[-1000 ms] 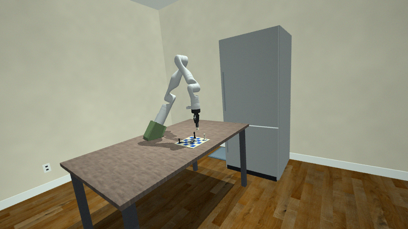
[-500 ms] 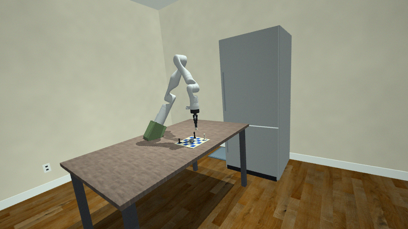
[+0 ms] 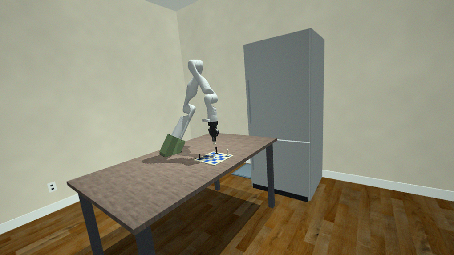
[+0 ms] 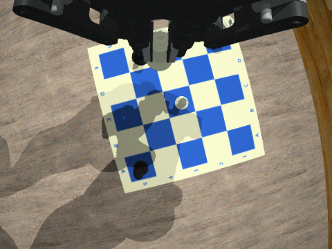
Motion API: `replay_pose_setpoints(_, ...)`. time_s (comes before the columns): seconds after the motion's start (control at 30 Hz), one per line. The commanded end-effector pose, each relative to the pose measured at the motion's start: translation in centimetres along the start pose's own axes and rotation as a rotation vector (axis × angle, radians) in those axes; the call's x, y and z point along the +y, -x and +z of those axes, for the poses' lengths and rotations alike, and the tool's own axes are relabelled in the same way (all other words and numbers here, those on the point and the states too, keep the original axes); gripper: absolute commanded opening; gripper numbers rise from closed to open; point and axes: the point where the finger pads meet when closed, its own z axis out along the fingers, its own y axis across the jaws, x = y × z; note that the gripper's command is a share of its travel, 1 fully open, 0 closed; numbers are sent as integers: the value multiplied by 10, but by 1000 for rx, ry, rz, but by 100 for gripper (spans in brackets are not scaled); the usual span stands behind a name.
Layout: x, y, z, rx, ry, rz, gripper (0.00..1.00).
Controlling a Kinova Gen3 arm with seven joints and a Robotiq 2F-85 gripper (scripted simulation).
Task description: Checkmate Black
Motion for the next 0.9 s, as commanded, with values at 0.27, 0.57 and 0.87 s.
replay_pose_setpoints(0.27, 18, -8, -4, -12, -16, -256, 0)
replay_pose_setpoints(0.57, 18, -8, -5, -12, -17, -272, 0)
replay_pose_setpoints(0.87, 18, -8, -4, -12, -17, -272, 0)
